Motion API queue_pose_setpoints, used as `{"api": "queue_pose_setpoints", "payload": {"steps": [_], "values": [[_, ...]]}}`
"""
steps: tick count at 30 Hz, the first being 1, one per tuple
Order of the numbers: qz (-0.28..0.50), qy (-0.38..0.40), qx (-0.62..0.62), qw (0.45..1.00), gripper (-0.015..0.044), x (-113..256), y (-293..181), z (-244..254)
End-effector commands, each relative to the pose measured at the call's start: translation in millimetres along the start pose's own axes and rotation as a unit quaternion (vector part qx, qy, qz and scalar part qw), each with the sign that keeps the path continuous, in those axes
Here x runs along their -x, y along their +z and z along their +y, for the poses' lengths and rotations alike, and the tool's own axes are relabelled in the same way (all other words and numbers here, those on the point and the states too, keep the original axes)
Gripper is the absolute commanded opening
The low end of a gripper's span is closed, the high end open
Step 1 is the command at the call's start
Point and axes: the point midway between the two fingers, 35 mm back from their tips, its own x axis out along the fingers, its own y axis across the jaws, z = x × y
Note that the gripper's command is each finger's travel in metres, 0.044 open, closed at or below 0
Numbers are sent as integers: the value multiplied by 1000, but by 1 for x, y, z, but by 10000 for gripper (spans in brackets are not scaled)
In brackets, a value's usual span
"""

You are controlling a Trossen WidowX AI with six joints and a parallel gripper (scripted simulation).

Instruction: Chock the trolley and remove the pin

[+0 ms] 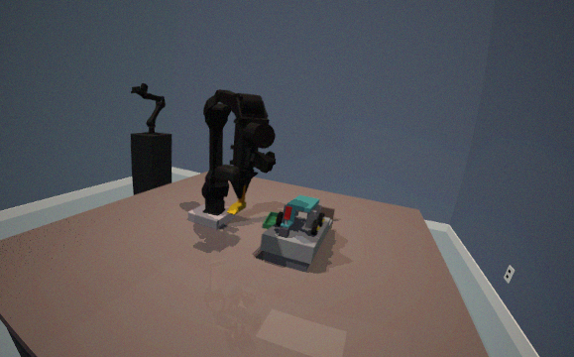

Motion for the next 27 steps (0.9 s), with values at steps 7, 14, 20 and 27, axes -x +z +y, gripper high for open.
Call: {"api": "queue_pose_setpoints", "payload": {"steps": [7,14,20,27], "values": [[0,2,-2,1000,0,-3,9,33],[0,4,-2,1000,0,-5,16,58],[0,5,-2,1000,0,-7,21,79],[-1,6,-2,1000,0,-9,28,103]]}}
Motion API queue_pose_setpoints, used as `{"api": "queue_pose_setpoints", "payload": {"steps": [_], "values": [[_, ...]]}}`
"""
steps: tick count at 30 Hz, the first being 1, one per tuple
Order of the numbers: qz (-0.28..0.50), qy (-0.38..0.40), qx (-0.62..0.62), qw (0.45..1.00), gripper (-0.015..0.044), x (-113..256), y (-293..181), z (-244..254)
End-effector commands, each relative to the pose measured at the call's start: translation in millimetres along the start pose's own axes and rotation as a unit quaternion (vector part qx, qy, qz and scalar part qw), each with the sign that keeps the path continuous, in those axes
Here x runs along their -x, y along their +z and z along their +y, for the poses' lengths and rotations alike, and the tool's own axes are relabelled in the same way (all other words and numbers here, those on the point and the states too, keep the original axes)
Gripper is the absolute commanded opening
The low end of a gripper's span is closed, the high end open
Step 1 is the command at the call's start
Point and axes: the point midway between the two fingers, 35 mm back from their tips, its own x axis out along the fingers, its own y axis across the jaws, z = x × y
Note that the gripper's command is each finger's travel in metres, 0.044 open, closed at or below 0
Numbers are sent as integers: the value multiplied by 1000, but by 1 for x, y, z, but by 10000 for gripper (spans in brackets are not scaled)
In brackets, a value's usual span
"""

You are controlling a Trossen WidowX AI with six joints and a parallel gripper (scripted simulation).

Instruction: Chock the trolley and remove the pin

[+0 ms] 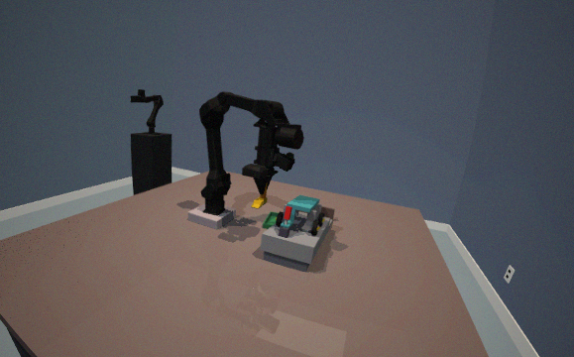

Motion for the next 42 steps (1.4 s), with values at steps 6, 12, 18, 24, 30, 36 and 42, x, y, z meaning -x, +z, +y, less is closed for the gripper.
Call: {"api": "queue_pose_setpoints", "payload": {"steps": [6,12,18,24,30,36,42], "values": [[-2,2,-3,1000,0,-2,7,30],[-2,3,-3,1000,0,-2,11,51],[-2,4,-3,1000,0,-2,15,72],[-3,5,-3,1000,0,-2,20,96],[-3,6,-3,1000,0,-2,25,120],[-3,8,-3,1000,0,-3,30,143],[-3,9,-3,1000,0,-5,36,170]]}}
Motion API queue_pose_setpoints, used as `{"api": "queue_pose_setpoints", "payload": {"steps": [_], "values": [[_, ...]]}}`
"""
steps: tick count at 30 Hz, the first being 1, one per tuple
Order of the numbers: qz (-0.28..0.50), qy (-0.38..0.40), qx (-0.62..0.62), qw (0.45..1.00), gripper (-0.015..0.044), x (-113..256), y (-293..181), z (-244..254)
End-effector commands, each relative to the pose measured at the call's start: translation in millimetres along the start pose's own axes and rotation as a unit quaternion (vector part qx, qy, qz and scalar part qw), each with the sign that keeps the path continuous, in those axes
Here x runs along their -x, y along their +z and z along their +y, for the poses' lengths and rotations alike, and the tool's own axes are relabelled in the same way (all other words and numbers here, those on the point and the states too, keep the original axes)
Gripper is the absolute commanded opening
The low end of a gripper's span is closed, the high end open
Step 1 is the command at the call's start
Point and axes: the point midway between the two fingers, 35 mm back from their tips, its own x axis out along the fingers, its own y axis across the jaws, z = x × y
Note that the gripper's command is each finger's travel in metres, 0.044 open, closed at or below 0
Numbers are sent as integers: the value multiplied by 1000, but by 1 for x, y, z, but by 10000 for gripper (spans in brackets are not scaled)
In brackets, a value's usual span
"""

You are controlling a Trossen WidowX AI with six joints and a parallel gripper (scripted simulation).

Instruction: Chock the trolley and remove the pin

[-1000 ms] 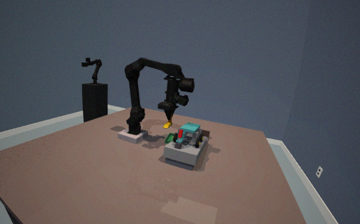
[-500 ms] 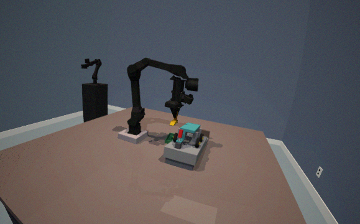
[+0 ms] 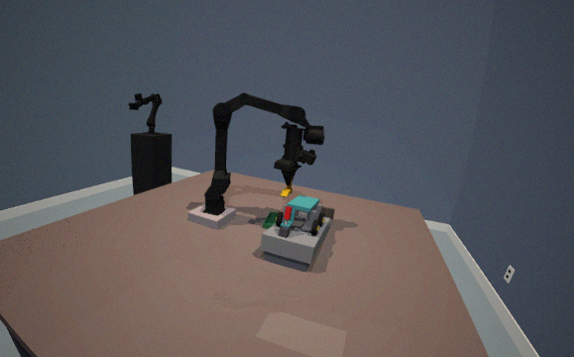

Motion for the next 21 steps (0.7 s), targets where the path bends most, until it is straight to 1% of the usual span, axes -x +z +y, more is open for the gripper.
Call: {"api": "queue_pose_setpoints", "payload": {"steps": [1,5,10,14,21], "values": [[4,1,-3,1000,0,-4,4,16],[4,-1,-3,1000,0,-6,6,26],[5,-48,-3,999,0,-7,6,30],[4,-50,-3,999,0,-7,7,31],[4,-50,-3,999,0,-9,26,33]]}}
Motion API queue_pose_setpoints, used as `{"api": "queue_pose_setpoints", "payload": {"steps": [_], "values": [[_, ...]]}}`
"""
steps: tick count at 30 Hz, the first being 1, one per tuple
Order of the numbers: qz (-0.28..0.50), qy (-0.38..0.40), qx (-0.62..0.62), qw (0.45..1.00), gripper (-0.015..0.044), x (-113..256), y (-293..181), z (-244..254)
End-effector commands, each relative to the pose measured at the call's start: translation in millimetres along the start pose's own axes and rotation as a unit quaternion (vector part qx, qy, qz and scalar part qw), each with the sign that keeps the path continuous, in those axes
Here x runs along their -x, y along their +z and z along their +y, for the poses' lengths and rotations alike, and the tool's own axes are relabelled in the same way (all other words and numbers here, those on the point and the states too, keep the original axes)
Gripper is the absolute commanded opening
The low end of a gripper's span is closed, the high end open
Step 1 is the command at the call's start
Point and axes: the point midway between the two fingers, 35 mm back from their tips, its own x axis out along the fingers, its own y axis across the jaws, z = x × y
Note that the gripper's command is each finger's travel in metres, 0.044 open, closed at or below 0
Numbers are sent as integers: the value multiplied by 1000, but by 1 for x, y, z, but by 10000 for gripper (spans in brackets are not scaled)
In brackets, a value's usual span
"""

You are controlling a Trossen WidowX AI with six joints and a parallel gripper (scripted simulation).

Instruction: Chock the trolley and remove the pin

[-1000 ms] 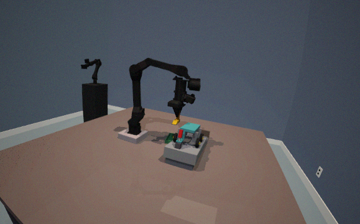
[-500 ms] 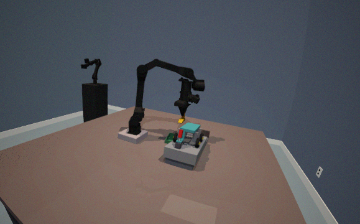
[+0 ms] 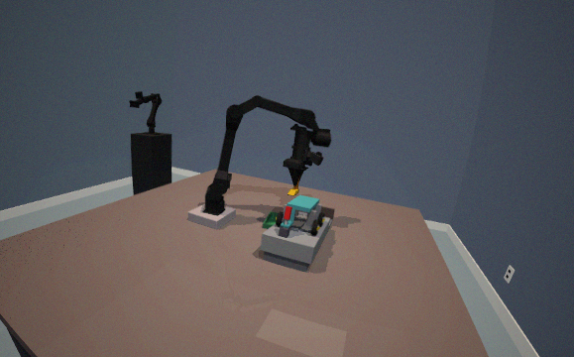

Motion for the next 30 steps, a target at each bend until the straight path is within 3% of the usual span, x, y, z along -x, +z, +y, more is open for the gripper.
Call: {"api": "queue_pose_setpoints", "payload": {"steps": [1,30], "values": [[3,-5,3,1000,0,-5,10,1],[3,-5,3,1000,0,-60,18,1]]}}
